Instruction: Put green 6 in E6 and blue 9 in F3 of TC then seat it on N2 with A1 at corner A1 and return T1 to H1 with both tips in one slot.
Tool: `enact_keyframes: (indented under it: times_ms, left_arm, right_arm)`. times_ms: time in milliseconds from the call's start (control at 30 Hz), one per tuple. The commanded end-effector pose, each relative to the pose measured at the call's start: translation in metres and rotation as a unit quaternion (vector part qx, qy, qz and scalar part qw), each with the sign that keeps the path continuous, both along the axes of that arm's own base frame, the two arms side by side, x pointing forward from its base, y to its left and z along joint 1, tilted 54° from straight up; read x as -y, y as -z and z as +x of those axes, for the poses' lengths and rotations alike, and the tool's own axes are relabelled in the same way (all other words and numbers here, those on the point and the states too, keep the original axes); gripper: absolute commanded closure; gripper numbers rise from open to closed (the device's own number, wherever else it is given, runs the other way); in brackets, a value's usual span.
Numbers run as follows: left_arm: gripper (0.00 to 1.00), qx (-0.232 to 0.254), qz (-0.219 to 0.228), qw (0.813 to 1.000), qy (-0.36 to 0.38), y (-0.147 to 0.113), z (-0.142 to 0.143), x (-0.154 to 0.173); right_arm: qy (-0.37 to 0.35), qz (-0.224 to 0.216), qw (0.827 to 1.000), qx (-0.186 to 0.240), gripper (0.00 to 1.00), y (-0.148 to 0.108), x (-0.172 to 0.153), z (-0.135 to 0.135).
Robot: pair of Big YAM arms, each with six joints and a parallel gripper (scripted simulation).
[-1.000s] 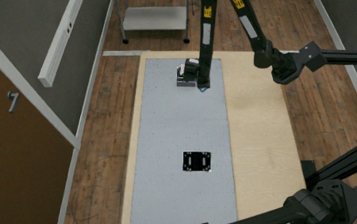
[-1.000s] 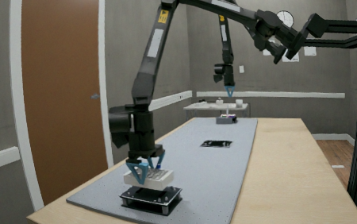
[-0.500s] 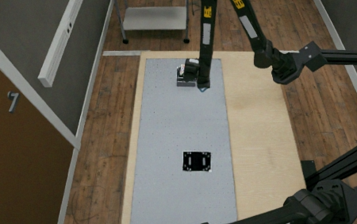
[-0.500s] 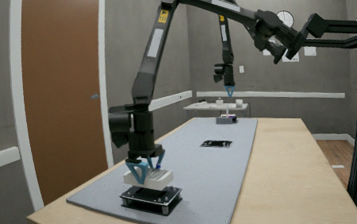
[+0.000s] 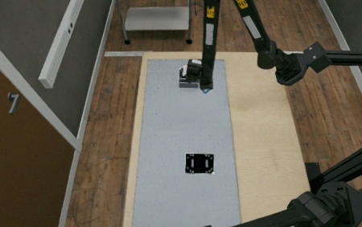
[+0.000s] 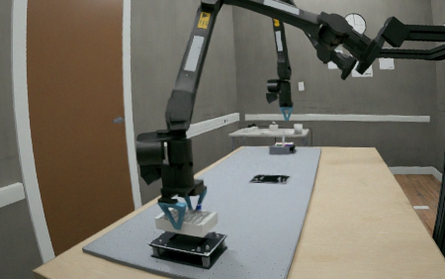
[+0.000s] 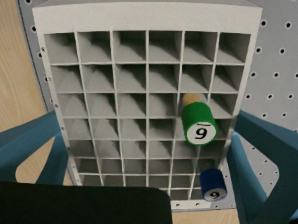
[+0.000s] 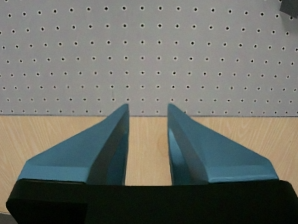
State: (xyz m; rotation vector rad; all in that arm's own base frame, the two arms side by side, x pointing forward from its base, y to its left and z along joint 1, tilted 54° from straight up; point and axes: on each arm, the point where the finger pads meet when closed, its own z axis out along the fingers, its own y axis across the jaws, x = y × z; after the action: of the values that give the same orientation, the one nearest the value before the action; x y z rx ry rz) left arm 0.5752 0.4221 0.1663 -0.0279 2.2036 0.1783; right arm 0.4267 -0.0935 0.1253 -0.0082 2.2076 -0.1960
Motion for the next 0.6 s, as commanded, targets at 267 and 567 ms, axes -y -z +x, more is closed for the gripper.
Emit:
enact_keyframes:
  times_ms: [267,567]
  left_arm:
    - [1.00,0.006,0.005,1.000,-0.002,-0.010,0.001,-0.002]
    - [1.00,0.003,-0.001,1.000,0.003,-0.005,0.011,0.005]
  right_arm:
    - [0.002,0.002,1.000,0.004,0.76,-0.003,0.000,0.000]
    - [0.002,0.002,1.000,0.004,0.76,-0.003,0.000,0.000]
